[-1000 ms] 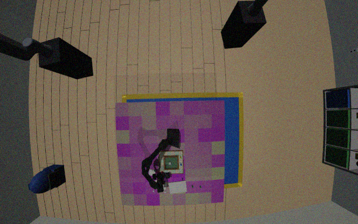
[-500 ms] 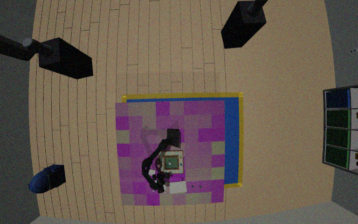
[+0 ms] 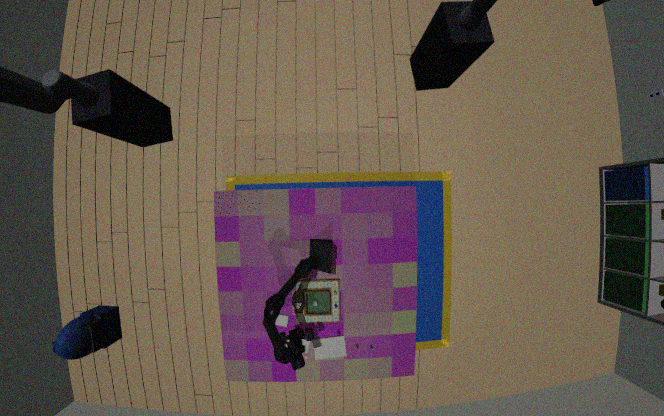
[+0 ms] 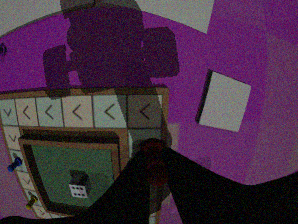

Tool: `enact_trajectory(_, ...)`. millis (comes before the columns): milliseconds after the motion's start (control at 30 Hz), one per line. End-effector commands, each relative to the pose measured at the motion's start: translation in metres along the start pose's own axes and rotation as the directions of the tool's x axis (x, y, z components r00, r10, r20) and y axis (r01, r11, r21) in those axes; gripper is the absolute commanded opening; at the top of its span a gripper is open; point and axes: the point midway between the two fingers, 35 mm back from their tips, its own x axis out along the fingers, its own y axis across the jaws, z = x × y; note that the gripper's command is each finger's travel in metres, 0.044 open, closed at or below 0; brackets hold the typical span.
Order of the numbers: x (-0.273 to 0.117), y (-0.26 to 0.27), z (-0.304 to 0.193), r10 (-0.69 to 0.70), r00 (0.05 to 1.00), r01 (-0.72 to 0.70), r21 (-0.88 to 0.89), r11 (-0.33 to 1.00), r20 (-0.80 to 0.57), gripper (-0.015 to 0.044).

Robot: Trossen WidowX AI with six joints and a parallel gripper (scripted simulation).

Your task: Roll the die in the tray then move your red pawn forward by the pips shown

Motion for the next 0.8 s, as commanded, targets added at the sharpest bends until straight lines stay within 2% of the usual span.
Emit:
enact_trajectory(0,-0.025,-0.001,-0.001,0.002,1.0,-0.002,0.006,1.0,0.025,0.0)
enact_trajectory(200,-0.024,0.006,0.001,0.004,1.0,-0.004,0.007,1.0,0.024,0.0)
enact_trajectory(467,-0.001,0.092,0.012,0.024,1.0,-0.024,0.019,1.0,0.004,0.0)
enact_trajectory(767,0.03,0.186,0.001,0.025,0.999,-0.024,0.037,0.999,-0.027,0.0)
